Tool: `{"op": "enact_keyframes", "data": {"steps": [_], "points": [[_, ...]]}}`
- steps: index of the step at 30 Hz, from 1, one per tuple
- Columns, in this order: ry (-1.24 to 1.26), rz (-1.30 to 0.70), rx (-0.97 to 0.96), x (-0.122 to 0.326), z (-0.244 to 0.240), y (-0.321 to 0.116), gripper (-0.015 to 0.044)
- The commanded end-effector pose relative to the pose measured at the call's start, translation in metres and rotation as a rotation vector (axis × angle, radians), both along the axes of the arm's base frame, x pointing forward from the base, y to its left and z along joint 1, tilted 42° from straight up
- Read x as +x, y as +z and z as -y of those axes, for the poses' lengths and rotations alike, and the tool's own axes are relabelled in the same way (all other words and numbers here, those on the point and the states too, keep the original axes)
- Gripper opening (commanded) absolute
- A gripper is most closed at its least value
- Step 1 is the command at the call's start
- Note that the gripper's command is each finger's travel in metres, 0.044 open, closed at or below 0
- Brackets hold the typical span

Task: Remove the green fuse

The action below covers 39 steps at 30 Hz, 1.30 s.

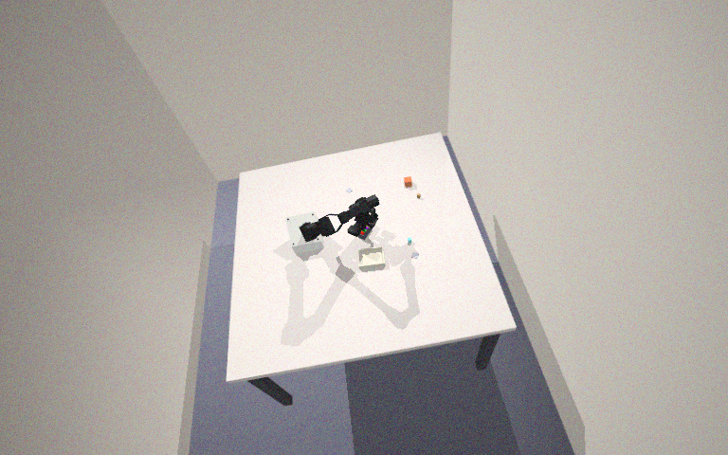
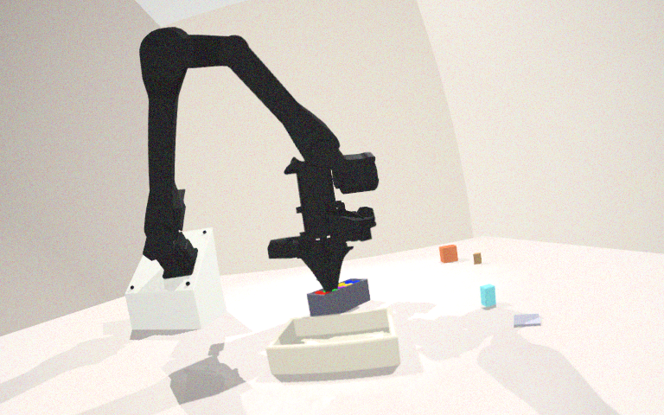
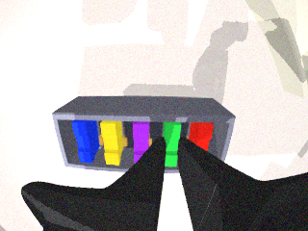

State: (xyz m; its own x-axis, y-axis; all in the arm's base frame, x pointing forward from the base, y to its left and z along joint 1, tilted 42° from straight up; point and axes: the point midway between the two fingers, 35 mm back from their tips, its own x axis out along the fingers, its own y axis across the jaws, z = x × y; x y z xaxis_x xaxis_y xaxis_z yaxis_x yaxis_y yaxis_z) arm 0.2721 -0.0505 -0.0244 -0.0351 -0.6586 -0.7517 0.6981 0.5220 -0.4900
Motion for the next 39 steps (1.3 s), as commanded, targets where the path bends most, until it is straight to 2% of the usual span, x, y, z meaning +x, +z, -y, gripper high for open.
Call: {"op": "enact_keyframes", "data": {"steps": [1, 39], "points": [[0.000, 0.001, 0.000, 0.000, -0.001, 0.001, 0.0000], [0.002, -0.001, -0.001, 0.002, -0.013, 0.014, 0.0000]]}}
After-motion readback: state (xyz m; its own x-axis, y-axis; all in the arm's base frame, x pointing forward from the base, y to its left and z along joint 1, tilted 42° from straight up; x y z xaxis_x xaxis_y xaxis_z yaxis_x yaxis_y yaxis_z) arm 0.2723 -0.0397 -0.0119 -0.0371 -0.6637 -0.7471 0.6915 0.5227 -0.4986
